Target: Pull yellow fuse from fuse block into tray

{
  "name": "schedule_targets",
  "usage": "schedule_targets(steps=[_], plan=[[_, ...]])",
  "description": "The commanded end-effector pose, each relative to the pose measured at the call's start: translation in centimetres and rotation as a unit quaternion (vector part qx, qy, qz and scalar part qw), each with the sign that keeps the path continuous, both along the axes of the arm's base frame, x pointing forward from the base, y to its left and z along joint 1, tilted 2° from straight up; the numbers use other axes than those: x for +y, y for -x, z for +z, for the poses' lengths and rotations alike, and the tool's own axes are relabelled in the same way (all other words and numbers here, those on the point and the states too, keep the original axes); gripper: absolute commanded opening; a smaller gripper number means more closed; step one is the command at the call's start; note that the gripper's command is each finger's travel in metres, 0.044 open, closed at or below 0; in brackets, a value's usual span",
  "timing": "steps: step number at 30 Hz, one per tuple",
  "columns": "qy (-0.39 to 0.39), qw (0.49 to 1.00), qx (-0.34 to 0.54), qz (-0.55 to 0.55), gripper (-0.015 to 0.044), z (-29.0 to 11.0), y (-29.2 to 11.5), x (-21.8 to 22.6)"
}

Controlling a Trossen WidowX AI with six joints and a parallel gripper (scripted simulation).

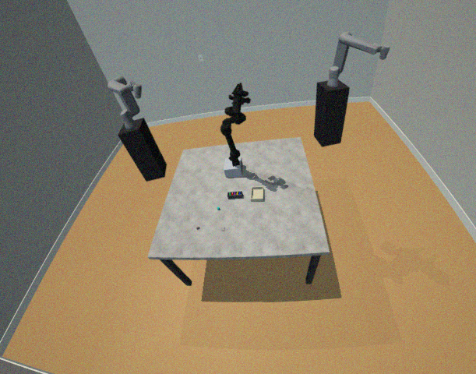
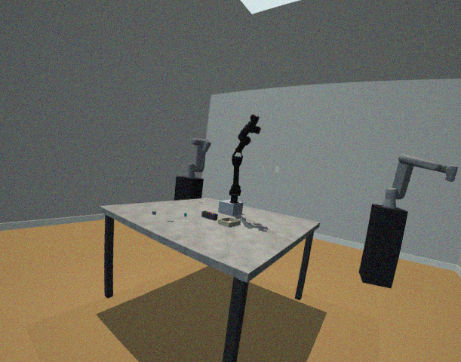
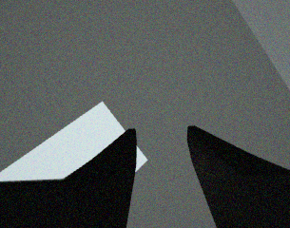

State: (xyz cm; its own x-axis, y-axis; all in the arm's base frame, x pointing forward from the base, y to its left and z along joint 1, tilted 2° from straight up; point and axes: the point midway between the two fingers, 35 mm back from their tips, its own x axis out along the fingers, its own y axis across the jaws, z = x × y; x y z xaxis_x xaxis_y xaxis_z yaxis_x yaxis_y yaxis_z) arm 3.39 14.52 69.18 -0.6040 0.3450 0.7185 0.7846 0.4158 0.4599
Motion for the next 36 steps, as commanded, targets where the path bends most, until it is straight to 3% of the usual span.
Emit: schedule_targets(steps=[1,3,12,18,27,36], plan=[[0.002,1.0,0.003,0.0,0.0124,0.0,-0.1,0.1],[0.014,1.0,0.025,0.001,0.0074,0.0,-1.2,0.6],[0.096,0.978,0.182,0.018,0.0074,-0.6,-9.0,3.8],[0.165,0.916,0.362,0.058,0.0074,-3.0,-17.4,6.0],[0.188,0.753,0.62,0.113,0.0074,-10.5,-29.5,6.8],[0.112,0.533,0.824,0.155,0.0074,-21.9,-39.3,3.9]])
